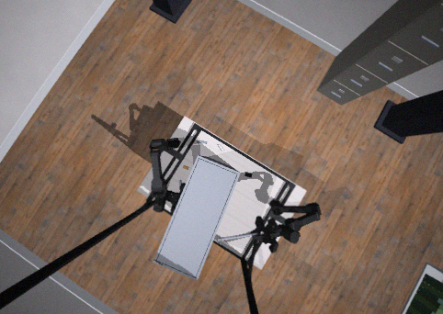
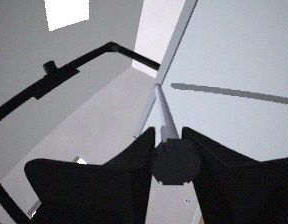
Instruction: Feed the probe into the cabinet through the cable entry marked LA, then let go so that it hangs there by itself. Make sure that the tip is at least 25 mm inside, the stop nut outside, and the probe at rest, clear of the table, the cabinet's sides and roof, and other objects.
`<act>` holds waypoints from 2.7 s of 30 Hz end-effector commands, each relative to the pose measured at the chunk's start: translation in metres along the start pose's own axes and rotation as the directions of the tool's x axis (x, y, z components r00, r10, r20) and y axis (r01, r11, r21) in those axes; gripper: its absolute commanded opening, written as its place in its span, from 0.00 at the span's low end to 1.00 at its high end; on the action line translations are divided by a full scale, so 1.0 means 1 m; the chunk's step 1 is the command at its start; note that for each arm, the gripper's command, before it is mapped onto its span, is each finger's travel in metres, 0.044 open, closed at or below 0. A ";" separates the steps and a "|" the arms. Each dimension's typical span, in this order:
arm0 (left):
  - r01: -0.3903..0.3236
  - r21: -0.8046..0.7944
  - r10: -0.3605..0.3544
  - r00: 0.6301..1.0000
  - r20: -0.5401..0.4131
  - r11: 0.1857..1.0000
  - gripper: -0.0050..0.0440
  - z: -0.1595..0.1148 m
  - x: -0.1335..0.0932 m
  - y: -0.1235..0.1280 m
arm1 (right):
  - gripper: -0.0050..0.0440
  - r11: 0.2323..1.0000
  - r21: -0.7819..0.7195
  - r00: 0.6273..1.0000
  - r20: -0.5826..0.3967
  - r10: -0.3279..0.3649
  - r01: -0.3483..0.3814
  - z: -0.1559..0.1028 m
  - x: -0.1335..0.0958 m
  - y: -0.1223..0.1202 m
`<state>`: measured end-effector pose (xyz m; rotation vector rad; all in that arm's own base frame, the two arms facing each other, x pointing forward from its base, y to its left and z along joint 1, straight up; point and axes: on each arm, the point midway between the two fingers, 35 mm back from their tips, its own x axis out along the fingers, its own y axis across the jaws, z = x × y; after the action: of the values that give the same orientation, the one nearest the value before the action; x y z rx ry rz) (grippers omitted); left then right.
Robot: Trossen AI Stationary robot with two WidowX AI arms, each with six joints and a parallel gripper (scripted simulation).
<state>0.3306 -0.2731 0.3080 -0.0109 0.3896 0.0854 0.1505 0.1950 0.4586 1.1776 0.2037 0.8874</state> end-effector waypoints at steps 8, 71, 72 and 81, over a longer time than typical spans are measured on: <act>-0.002 -0.007 0.002 1.000 0.006 1.000 1.00 0.002 -0.001 0.001 | 0.10 0.995 -0.038 0.989 -0.108 -0.099 0.095 -0.043 -0.012 -0.043; -0.002 -0.007 0.002 1.000 0.006 1.000 1.00 0.002 -0.001 0.001 | 0.10 0.897 0.332 0.941 0.068 -0.330 0.291 -0.099 -0.090 -0.189; -0.002 -0.007 0.002 1.000 0.006 1.000 1.00 0.002 -0.001 0.001 | 0.10 0.895 0.337 0.940 0.072 -0.334 0.292 -0.099 -0.091 -0.191; -0.002 -0.007 0.002 1.000 0.006 1.000 1.00 0.002 -0.001 0.001 | 0.10 0.876 0.380 0.912 0.156 -0.379 0.299 -0.093 -0.103 -0.214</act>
<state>0.3305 -0.2731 0.3083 -0.0115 0.3892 0.0853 0.1341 0.1741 0.2138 1.4842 0.4012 0.4365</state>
